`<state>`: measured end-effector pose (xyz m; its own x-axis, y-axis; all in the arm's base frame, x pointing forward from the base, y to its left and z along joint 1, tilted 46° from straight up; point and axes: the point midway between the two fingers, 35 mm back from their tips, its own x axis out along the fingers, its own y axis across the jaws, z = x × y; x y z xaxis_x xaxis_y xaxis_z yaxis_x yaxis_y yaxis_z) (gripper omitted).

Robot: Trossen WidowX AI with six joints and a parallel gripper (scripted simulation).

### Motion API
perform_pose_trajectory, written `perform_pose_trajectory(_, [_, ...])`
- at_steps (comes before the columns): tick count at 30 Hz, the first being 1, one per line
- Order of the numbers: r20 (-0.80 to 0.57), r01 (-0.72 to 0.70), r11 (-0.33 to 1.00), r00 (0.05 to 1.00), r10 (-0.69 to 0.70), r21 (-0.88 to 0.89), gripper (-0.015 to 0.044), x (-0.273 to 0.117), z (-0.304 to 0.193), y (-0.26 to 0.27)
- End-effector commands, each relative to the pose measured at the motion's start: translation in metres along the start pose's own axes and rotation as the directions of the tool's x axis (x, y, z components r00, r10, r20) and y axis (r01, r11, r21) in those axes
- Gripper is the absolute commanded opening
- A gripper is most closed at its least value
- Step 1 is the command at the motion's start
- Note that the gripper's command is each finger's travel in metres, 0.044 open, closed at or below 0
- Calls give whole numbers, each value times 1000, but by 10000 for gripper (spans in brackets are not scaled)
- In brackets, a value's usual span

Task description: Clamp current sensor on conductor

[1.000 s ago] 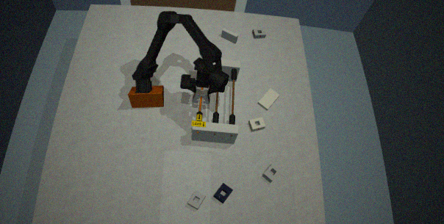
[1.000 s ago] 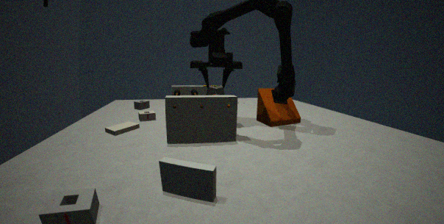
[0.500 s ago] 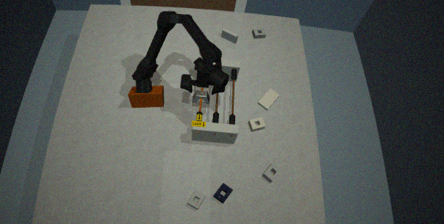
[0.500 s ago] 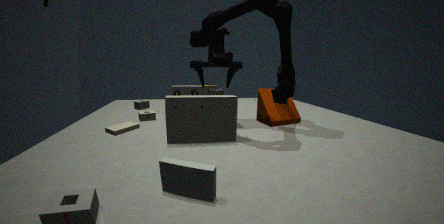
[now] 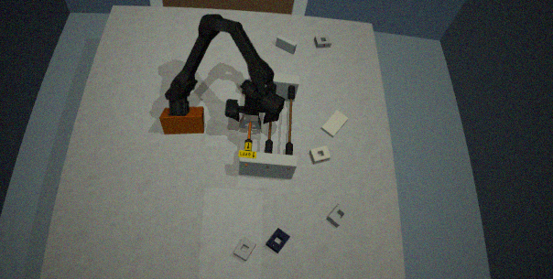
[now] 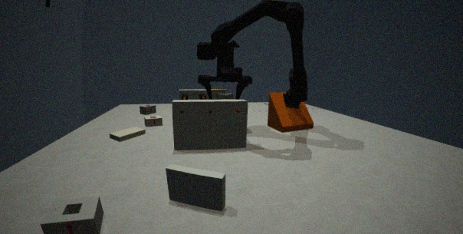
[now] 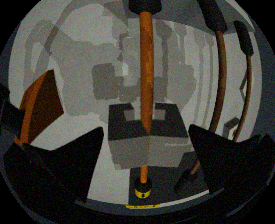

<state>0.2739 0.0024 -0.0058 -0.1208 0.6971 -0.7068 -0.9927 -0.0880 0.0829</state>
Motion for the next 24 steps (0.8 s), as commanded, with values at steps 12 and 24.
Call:
perform_pose_trajectory(12, [9,-5,1000,1000,5,9,440,26,2,2])
perform_pose_trajectory(24, [2,-4,1000,1000,4,-1,387,25,1,1])
